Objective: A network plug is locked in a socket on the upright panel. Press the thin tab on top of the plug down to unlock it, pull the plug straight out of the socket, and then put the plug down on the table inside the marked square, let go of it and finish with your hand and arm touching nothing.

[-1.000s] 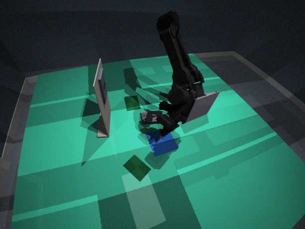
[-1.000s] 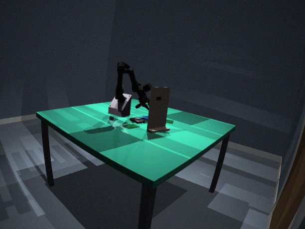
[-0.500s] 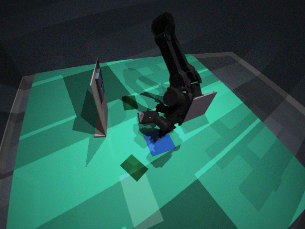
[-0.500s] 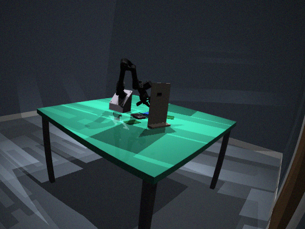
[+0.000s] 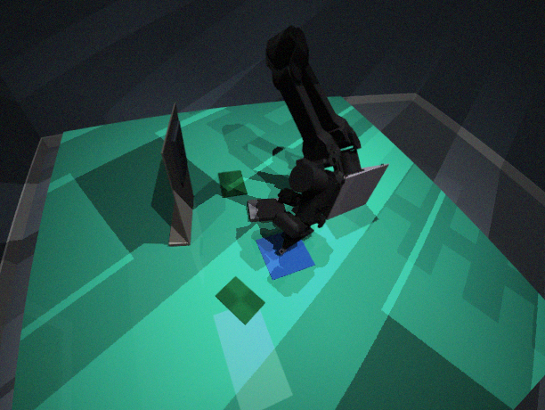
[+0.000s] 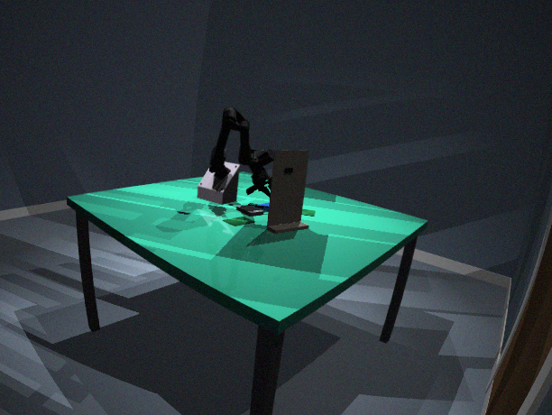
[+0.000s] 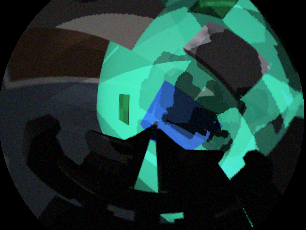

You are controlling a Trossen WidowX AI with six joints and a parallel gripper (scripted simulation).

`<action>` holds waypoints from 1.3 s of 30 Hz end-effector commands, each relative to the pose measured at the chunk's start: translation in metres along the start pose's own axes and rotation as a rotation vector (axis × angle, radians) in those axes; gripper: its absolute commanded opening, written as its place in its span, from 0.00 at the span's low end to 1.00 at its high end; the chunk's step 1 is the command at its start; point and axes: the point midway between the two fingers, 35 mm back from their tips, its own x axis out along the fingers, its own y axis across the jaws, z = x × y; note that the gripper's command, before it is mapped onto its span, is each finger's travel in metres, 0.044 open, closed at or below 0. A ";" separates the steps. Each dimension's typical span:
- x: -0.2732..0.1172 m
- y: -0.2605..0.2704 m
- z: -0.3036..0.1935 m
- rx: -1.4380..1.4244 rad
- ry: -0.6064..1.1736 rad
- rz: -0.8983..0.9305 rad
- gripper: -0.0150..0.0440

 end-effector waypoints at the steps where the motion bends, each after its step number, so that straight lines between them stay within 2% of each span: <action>1: 0.003 -0.005 -0.001 -0.009 0.005 -0.005 0.25; 39: 0.015 -0.013 0.005 -0.005 -0.006 -0.001 0.25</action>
